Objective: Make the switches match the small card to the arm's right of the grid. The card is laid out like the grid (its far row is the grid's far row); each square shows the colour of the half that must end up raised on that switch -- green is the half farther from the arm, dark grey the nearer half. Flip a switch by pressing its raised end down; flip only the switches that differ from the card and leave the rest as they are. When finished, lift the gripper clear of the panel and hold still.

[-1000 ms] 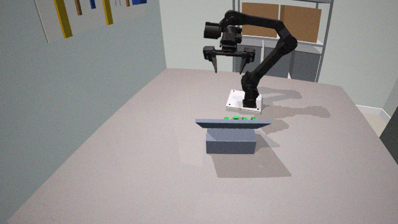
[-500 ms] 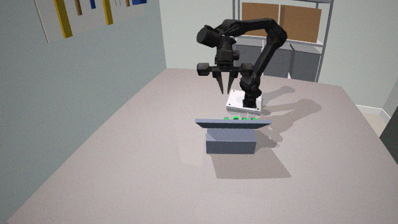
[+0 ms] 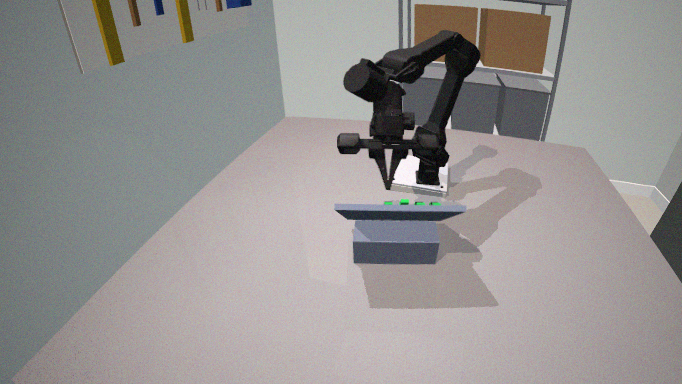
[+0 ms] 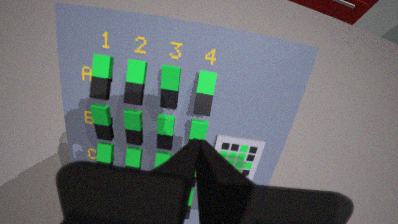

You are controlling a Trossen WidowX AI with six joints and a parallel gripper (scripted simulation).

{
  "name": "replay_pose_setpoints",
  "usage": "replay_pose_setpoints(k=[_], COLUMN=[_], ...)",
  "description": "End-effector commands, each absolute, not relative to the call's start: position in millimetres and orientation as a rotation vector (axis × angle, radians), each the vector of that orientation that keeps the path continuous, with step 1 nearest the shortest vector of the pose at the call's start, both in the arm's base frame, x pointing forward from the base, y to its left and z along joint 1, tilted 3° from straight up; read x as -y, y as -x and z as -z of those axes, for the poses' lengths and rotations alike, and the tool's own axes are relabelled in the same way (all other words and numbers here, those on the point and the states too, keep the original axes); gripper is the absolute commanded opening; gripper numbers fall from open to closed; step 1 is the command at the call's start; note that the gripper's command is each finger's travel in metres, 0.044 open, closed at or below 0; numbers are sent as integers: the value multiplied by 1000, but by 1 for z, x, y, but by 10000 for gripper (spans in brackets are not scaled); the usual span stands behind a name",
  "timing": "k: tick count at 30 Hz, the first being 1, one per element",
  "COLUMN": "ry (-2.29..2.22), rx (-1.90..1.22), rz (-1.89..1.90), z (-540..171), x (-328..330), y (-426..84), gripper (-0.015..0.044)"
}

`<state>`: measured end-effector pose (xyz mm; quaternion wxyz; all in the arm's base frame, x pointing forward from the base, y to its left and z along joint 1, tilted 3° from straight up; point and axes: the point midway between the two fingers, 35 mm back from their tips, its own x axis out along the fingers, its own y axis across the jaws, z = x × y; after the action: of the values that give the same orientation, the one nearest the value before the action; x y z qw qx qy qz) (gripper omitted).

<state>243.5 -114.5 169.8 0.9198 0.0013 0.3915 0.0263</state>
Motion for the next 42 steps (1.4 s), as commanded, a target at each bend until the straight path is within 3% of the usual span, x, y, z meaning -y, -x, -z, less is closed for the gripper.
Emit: replay_pose_setpoints(k=[1, 42], ry=[-6, -6], rx=[-809, -808], rz=[-51, -52], z=[-164, -153], x=[114, 113], y=[-249, -260], gripper=[0, 0])
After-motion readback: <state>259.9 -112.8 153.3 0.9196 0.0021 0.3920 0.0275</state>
